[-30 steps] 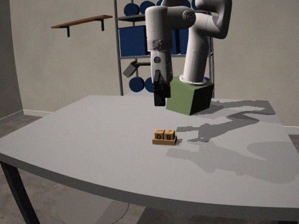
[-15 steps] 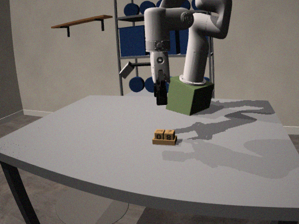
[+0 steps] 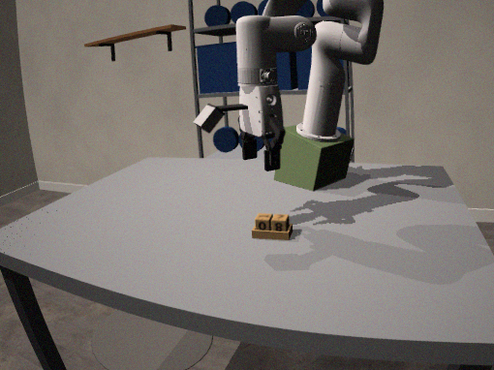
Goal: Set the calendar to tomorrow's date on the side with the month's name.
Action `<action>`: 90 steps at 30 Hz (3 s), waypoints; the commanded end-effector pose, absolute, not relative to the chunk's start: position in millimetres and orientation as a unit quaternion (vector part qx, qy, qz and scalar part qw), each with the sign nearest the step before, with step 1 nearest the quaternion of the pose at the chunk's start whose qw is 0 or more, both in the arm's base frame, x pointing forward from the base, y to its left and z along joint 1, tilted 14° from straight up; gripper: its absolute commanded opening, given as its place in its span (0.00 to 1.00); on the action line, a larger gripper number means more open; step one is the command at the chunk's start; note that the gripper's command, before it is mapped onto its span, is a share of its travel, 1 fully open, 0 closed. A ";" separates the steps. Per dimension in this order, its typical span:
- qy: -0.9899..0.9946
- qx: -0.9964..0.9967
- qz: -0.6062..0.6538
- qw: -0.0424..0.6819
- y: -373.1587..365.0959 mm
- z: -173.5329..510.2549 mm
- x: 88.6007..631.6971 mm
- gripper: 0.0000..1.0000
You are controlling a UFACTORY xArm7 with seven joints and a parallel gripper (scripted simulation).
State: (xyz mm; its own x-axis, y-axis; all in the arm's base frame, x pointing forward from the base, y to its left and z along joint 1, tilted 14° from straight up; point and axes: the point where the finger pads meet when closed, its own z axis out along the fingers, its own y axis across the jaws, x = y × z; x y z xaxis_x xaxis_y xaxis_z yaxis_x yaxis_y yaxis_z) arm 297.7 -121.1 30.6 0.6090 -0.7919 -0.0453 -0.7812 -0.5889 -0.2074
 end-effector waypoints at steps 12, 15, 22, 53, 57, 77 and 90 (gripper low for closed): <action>0.225 -0.967 -0.060 0.105 -130.8 22.4 273.2 1.00; 0.183 -0.976 -0.065 0.102 -132.1 20.7 268.4 1.00; 0.085 -0.989 -0.075 0.096 -134.4 16.7 257.0 1.00; -0.316 -0.941 -0.107 0.063 -135.9 0.3 210.8 1.00; -0.362 -0.924 -0.110 0.058 -135.2 -1.7 205.3 1.00; -0.424 -0.897 -0.115 0.052 -134.0 -4.5 197.8 1.00; -0.424 -0.897 -0.115 0.052 -131.9 -15.5 199.6 1.00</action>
